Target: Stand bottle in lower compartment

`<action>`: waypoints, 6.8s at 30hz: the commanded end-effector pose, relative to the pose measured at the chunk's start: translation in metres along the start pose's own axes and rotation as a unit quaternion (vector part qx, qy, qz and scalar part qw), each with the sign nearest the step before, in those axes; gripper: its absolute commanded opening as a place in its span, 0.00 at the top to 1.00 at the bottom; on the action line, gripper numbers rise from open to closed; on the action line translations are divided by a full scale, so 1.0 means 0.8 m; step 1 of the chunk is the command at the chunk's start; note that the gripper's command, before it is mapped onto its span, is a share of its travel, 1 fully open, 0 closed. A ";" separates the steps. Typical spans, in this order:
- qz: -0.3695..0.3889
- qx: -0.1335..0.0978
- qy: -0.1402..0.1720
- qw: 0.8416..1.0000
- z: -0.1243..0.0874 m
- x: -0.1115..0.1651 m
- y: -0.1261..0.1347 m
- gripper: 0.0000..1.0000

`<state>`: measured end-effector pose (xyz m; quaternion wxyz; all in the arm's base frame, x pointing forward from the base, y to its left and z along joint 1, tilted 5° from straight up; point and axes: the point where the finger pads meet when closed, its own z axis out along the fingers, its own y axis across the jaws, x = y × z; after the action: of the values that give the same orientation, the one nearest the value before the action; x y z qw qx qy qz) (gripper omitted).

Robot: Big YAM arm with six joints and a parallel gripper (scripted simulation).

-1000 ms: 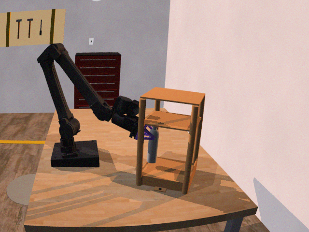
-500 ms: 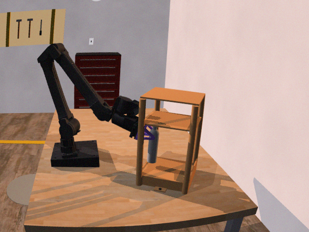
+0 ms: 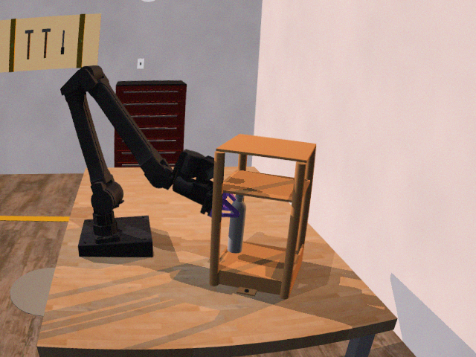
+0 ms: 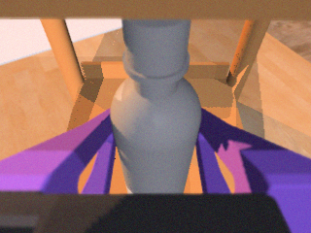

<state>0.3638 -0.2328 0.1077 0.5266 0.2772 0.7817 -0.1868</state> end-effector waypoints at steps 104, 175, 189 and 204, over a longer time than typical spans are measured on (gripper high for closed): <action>0.006 -0.002 -0.045 0.999 0.017 -0.025 0.004 0.72; 0.007 -0.007 -0.047 0.999 0.005 -0.019 0.009 0.72; 0.007 -0.007 -0.048 0.999 0.005 -0.020 0.009 0.25; 0.007 -0.007 -0.048 0.999 0.005 -0.020 0.009 0.25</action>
<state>0.3599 -0.2311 0.0929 0.5325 0.2771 0.7772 -0.1887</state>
